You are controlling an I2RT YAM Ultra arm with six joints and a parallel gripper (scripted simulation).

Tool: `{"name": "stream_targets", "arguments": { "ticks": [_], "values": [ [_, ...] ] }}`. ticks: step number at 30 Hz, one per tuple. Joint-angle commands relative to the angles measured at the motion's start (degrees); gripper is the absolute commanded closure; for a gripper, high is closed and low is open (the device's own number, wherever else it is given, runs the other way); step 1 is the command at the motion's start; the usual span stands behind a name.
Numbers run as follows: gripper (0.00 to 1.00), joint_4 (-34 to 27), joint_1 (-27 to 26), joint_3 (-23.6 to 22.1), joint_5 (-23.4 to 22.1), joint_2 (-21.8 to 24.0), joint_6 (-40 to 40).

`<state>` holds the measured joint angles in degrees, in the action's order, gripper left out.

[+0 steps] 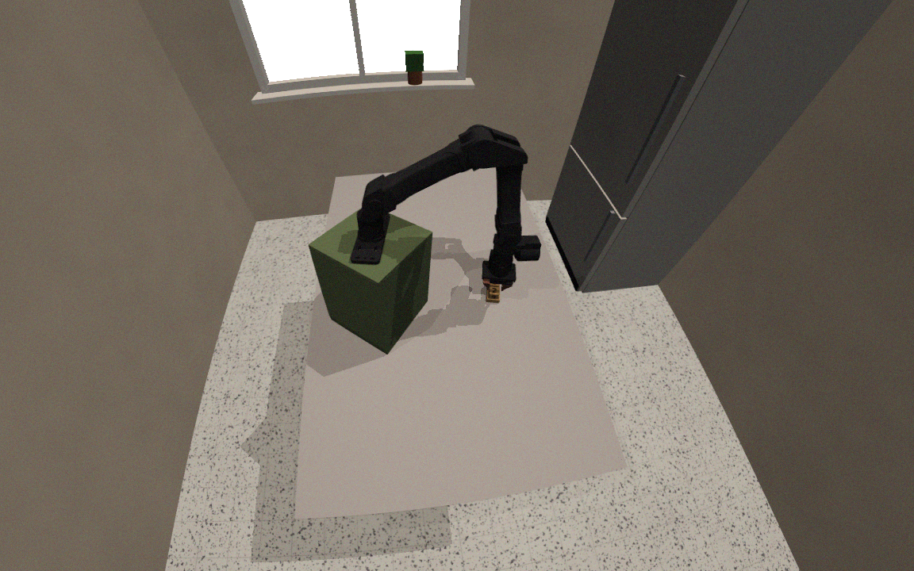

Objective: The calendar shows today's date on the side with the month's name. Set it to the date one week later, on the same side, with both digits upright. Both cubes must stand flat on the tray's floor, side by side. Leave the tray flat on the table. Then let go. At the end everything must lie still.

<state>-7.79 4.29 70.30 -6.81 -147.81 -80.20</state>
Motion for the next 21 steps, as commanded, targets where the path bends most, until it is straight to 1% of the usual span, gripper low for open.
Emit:
{"name": "stream_targets", "arguments": {
  "ticks": [1, 15, 21],
  "values": [
    [0.53, 0.06, -0.01, 0.19, 0.0, 0.36, 0.05],
    [0.53, 0.09, -0.01, 0.21, 0.0, 0.3, 0.05],
    [0.53, 0.57, 0.08, 0.67, 0.01, -0.63, 0.14]
  ]
}}
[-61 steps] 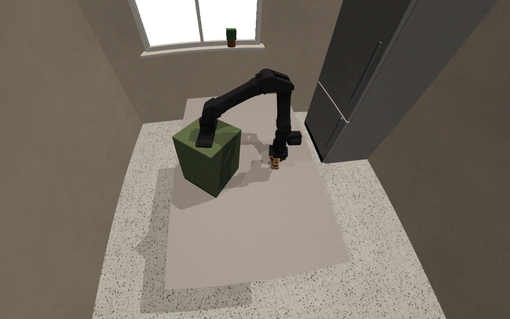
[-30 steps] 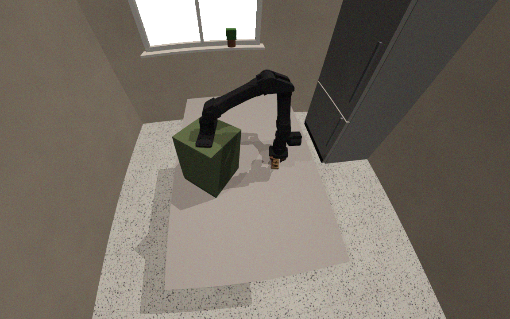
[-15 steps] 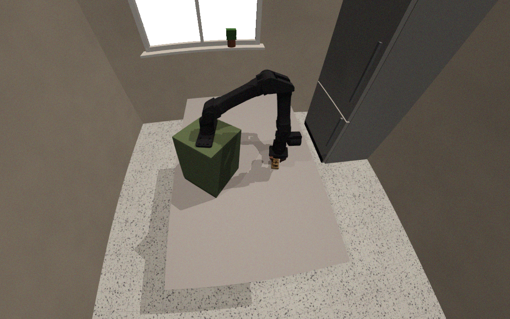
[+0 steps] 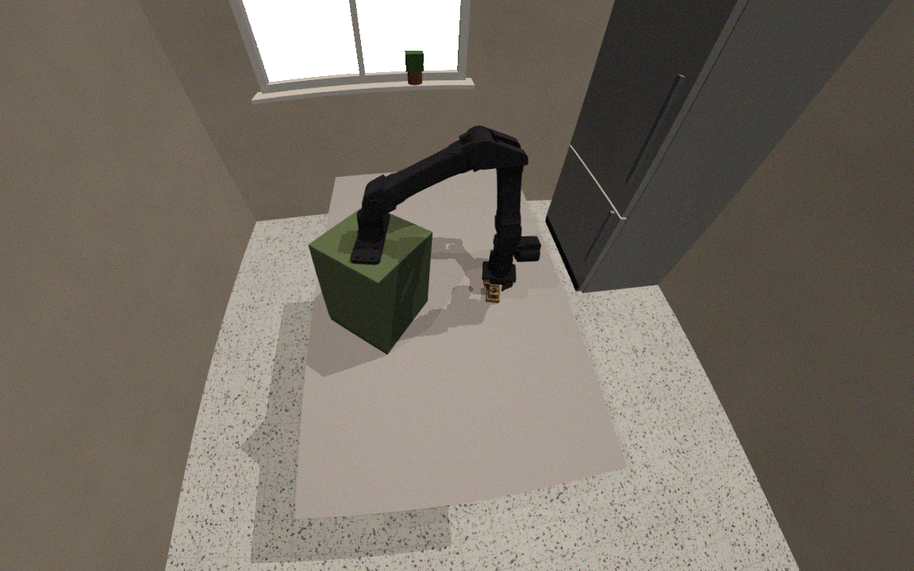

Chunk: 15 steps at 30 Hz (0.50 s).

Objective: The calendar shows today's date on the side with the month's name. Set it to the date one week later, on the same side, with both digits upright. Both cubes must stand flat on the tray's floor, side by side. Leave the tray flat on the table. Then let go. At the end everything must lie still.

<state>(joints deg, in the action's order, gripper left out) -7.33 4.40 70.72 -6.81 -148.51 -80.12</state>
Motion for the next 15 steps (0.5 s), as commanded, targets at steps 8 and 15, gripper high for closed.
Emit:
{"name": "stream_targets", "arguments": {
  "ticks": [8, 15],
  "values": [
    [0.53, 1.46, 0.23, 1.71, 0.03, -2.71, 0.31],
    [0.53, 2.15, 0.37, 2.58, 0.04, -4.25, 0.45]
  ]
}}
